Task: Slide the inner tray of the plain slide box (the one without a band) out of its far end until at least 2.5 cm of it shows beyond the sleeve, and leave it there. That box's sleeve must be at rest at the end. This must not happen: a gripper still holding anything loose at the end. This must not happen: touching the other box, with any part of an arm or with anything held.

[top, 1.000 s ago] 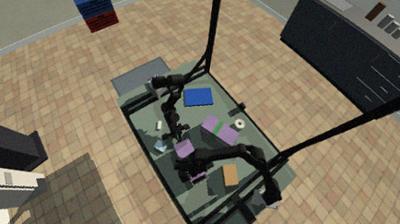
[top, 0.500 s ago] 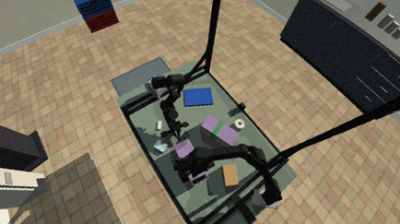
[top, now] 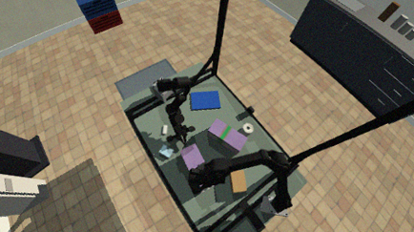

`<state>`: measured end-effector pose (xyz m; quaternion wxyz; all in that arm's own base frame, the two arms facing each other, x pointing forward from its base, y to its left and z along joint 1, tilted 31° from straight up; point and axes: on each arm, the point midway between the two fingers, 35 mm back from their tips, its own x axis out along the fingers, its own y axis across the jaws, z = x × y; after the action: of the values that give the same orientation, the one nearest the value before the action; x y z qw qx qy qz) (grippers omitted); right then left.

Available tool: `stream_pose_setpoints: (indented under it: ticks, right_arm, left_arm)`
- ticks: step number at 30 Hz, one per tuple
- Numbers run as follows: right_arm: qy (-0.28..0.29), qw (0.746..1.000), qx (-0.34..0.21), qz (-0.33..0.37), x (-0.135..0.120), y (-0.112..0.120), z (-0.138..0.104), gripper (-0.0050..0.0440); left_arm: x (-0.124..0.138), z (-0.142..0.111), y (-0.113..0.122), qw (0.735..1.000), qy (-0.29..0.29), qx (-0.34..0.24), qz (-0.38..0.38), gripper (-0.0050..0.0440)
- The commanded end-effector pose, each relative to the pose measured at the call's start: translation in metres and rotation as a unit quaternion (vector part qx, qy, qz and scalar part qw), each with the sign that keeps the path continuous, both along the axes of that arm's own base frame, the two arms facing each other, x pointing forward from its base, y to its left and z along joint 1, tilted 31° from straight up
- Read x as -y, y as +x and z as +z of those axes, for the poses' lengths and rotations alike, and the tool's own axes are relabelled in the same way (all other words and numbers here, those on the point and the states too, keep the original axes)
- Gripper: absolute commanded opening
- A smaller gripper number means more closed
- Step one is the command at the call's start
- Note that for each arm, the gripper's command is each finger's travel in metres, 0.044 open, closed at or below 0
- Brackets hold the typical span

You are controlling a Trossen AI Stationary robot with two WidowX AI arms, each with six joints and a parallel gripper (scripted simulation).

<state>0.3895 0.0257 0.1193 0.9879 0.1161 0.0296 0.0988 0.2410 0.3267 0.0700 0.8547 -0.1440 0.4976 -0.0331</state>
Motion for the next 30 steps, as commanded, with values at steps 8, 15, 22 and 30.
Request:
stream_pose_setpoints:
  ticks: [8, 15, 22, 30]
  right_arm:
    - [-0.001, 1.0, 0.002, 0.001, 0.0, 0.0, 0.001, 0.0]
    - [-0.001, 1.0, 0.002, 0.001, 0.0, 0.0, 0.001, 0.0]
    - [-0.001, 1.0, 0.002, 0.001, 0.0, 0.0, 0.001, 0.0]
    - [-0.001, 1.0, 0.002, 0.001, 0.003, -0.003, 0.011, 0.0]
  left_arm:
    - [0.021, 0.008, -0.034, 0.995, 0.069, 0.055, 0.043, 0.0]
    - [0.044, 0.005, -0.059, 0.986, 0.121, 0.09, 0.071, 0.0]
    - [0.053, 0.003, -0.068, 0.98, 0.149, 0.106, 0.08, 0.0]
    - [0.053, 0.003, -0.068, 0.98, 0.149, 0.106, 0.08, 0.0]
